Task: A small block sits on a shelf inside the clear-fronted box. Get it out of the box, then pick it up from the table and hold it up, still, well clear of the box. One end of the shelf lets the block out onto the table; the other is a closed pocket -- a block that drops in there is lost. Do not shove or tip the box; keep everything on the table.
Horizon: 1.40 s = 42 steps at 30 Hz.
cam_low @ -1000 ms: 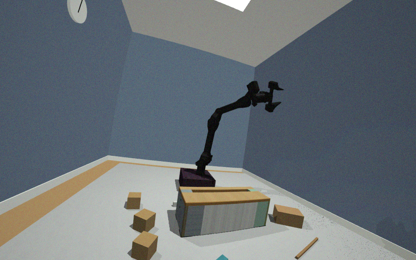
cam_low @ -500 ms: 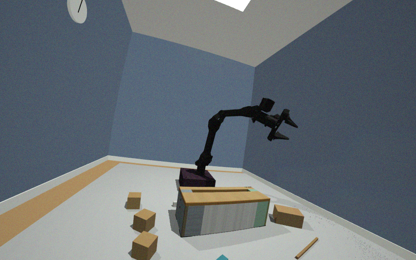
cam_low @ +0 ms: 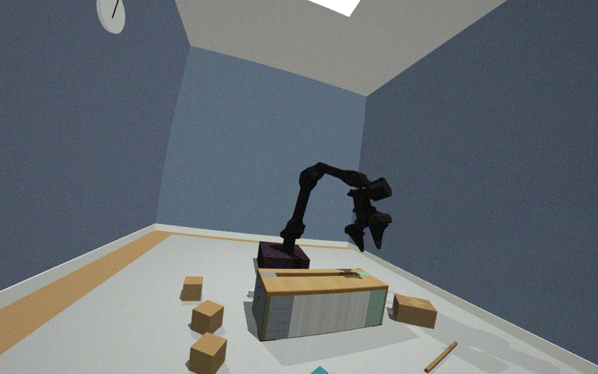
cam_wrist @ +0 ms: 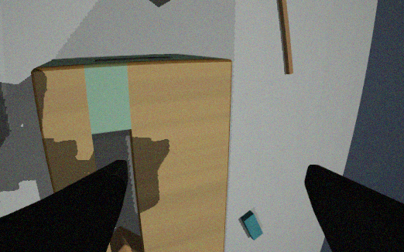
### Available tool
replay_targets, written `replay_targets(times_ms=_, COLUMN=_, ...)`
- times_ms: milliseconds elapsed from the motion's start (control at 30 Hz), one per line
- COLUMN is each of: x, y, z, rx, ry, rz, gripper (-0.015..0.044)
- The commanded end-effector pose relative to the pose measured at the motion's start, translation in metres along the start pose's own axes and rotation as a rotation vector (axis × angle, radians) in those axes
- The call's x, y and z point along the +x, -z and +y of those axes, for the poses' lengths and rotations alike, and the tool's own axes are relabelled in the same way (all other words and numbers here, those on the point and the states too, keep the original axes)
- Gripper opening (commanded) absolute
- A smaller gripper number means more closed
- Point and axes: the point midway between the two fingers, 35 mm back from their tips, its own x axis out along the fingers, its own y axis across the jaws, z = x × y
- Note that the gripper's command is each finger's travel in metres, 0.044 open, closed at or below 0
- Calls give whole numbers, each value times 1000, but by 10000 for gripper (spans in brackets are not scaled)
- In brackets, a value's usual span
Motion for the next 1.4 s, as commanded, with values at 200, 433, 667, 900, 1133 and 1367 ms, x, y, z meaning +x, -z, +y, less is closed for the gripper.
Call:
replay_targets(times_ms=200, x=22, y=99, z=81, rx=-77, ry=-345, rz=367, gripper=400)
replay_targets(times_ms=433, x=21, y=111, z=92, rx=-100, ry=-399, rz=411, gripper=400)
replay_targets(times_ms=667, x=25, y=111, z=93, rx=-100, ry=-399, rz=411, gripper=400)
replay_targets(times_ms=900, x=36, y=111, z=95, rx=-100, ry=-399, rz=411, gripper=400)
replay_targets(times_ms=1133, x=47, y=112, z=98, rx=-100, ry=-399, rz=411, gripper=400)
replay_targets(times_ms=1367, x=58, y=112, z=102, rx=-100, ry=-399, rz=411, gripper=400)
